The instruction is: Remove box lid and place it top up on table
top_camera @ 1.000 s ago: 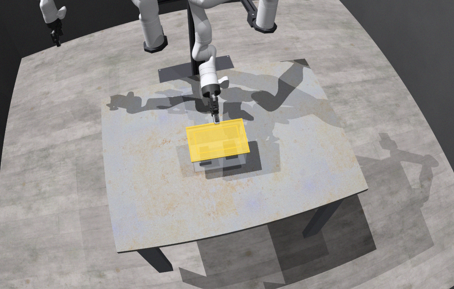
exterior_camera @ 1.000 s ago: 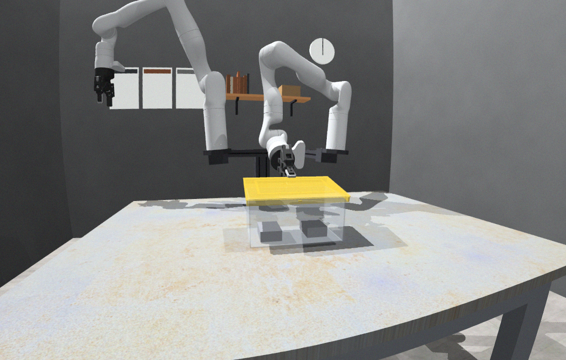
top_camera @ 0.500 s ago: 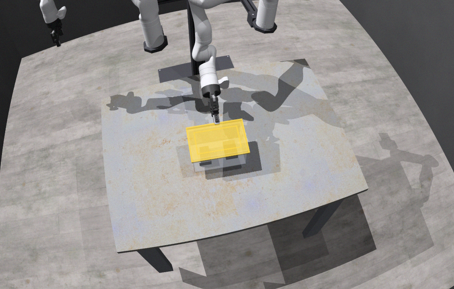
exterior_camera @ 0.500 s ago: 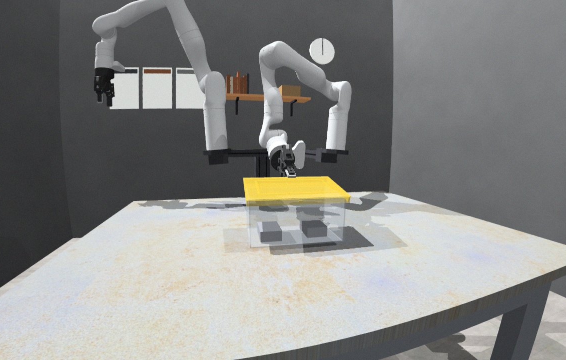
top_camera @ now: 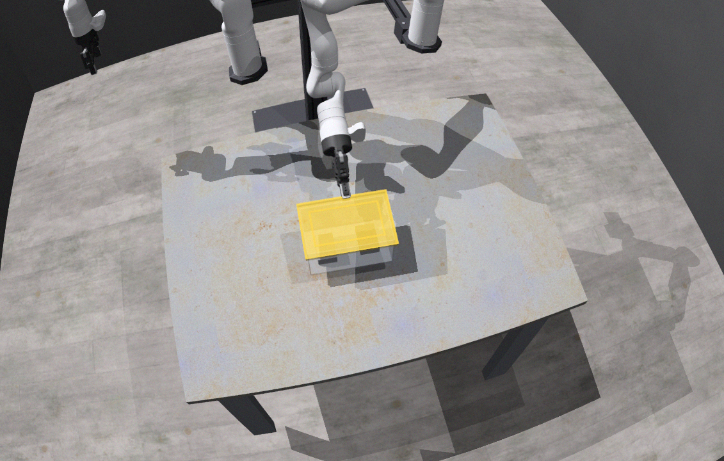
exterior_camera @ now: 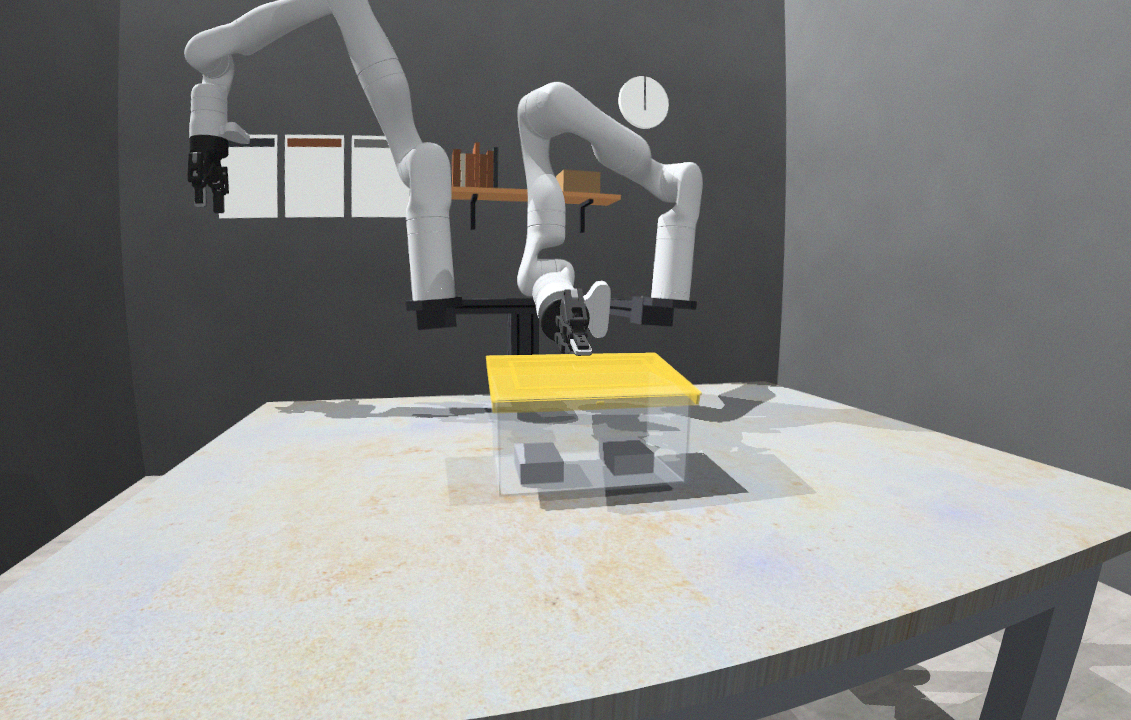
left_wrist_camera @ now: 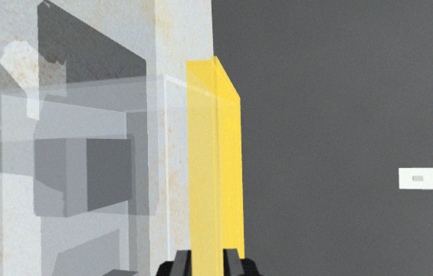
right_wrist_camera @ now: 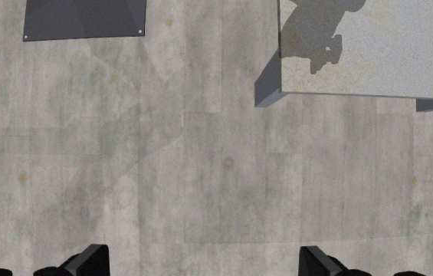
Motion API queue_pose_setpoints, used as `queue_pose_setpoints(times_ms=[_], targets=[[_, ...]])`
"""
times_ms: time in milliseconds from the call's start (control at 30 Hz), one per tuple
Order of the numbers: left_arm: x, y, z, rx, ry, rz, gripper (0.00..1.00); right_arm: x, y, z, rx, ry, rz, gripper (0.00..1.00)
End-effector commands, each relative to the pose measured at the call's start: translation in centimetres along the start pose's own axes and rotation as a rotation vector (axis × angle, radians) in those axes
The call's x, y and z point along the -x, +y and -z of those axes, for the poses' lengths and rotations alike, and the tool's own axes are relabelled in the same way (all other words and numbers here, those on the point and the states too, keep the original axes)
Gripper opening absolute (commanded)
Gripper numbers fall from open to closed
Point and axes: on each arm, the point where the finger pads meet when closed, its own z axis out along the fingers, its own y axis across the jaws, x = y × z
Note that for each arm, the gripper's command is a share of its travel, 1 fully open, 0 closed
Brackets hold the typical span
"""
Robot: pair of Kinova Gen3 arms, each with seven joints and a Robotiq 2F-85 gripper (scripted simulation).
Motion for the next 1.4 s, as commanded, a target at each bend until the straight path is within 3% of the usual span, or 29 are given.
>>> queue_pose_setpoints(times_ms=[0,1067,1367], targets=[[0.0,0.1,0.0,0.002,0.000,0.001,0.233,0.0,0.0,0.1,0.000,-0.002,0.000,1.000],[0.0,0.2,-0.2,0.002,0.000,0.001,0.233,0.0,0.0,0.1,0.000,-0.002,0.000,1.000],[0.0,1.4,-0.1,0.002,0.000,0.001,0.233,0.0,0.0,0.1,0.000,-0.002,0.000,1.000]])
